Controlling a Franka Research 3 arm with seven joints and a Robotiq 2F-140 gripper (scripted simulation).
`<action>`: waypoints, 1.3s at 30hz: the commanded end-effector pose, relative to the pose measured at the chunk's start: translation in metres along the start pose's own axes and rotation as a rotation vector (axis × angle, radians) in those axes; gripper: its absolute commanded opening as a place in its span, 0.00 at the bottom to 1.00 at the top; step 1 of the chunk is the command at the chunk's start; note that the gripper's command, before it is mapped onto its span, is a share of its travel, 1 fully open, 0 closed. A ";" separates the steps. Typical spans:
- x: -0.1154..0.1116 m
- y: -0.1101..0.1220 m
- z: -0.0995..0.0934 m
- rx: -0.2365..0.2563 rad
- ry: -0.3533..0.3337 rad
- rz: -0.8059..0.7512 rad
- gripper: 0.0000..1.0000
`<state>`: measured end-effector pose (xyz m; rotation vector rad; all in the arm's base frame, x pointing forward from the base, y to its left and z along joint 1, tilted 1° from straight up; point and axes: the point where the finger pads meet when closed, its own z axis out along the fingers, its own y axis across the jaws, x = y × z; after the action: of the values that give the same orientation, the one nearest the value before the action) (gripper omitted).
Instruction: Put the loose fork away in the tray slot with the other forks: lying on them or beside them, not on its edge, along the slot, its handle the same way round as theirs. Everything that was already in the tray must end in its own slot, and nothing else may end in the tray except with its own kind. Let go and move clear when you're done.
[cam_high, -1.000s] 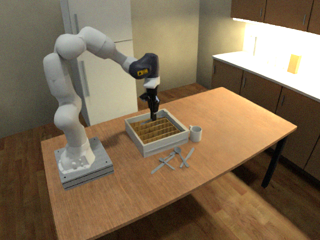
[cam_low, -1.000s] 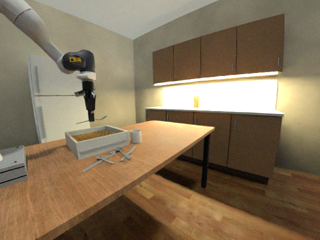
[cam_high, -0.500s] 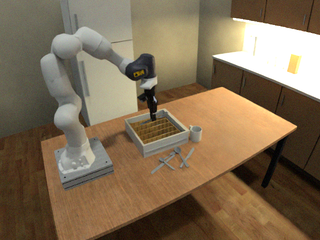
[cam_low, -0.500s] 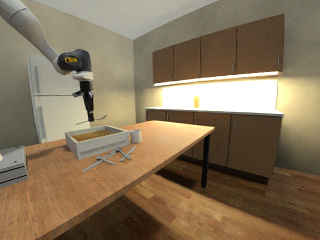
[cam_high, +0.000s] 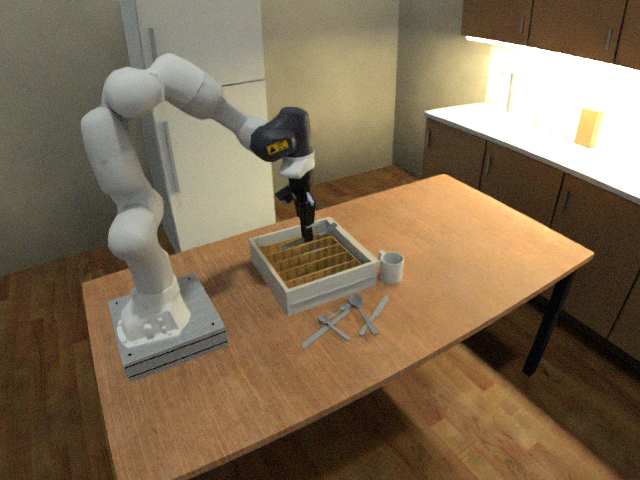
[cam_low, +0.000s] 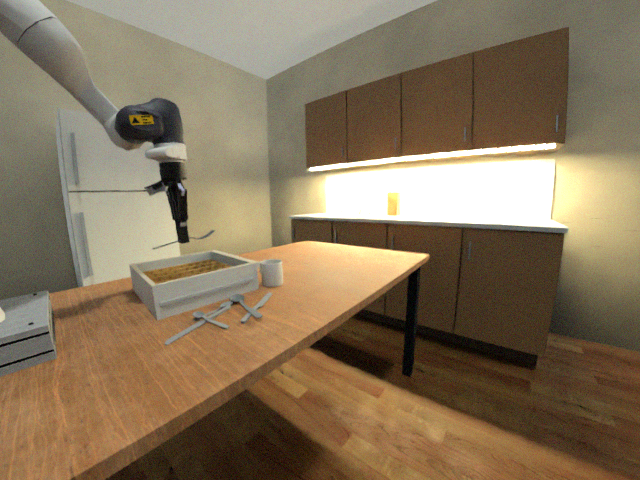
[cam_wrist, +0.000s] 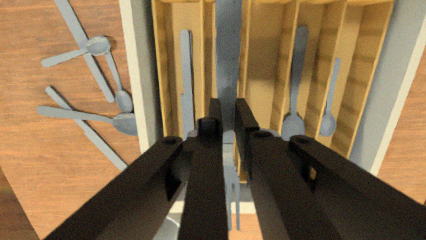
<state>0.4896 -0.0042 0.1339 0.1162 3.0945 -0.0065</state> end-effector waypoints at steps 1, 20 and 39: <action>-0.002 0.001 -0.001 -0.001 -0.007 0.009 0.13; -0.001 0.001 0.027 -0.001 -0.007 0.009 0.13; 0.002 0.002 0.080 -0.001 -0.007 0.009 0.13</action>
<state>0.4815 -0.0011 0.0542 0.0995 3.1172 0.0067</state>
